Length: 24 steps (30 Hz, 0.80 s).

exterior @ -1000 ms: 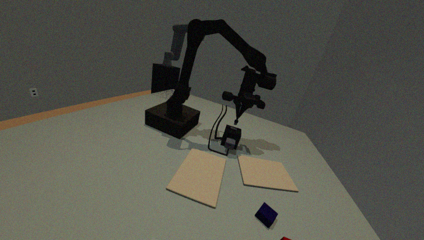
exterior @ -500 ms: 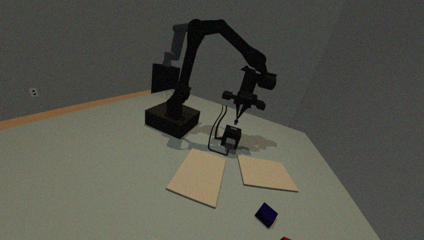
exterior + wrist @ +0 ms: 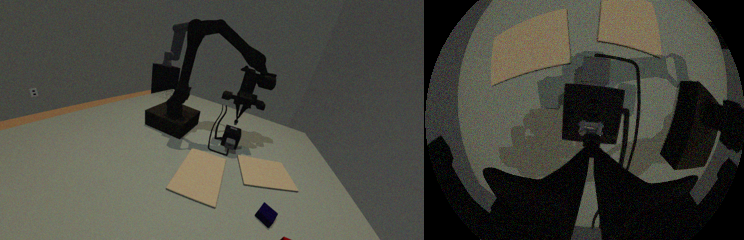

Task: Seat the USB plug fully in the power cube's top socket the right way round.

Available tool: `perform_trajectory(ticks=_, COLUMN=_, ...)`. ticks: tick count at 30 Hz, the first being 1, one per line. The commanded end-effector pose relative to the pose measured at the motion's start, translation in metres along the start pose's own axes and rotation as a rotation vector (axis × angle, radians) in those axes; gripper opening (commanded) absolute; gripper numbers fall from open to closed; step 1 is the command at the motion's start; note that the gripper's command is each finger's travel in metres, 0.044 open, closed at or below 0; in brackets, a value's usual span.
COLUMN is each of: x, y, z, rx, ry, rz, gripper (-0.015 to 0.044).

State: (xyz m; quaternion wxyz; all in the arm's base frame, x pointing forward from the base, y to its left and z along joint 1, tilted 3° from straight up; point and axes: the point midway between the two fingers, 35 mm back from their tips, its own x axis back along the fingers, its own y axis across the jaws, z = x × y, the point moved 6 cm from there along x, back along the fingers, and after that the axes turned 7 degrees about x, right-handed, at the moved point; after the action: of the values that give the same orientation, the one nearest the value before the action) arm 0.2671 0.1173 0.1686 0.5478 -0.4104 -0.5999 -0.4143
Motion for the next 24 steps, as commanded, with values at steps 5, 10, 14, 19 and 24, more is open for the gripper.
perform_trajectory(ticks=5, x=-0.0013, y=0.0002, z=0.0003, rx=-0.001, ry=0.000, rz=-0.001, gripper=0.0000)
perform_trajectory(ticks=10, x=-0.0019, y=0.0002, z=0.0004, rx=-0.002, ry=0.000, rz=-0.001, gripper=0.0000)
perform_trajectory(ticks=14, x=-0.0023, y=0.0002, z=0.0005, rx=-0.002, ry=0.000, rz=-0.001, gripper=0.0000)
perform_trajectory(ticks=19, x=-0.0029, y=0.0002, z=0.0006, rx=-0.003, ry=0.000, rz=-0.001, gripper=0.0000)
perform_trajectory(ticks=24, x=-0.0035, y=0.0002, z=0.0007, rx=-0.003, ry=0.000, rz=-0.001, gripper=0.0000)
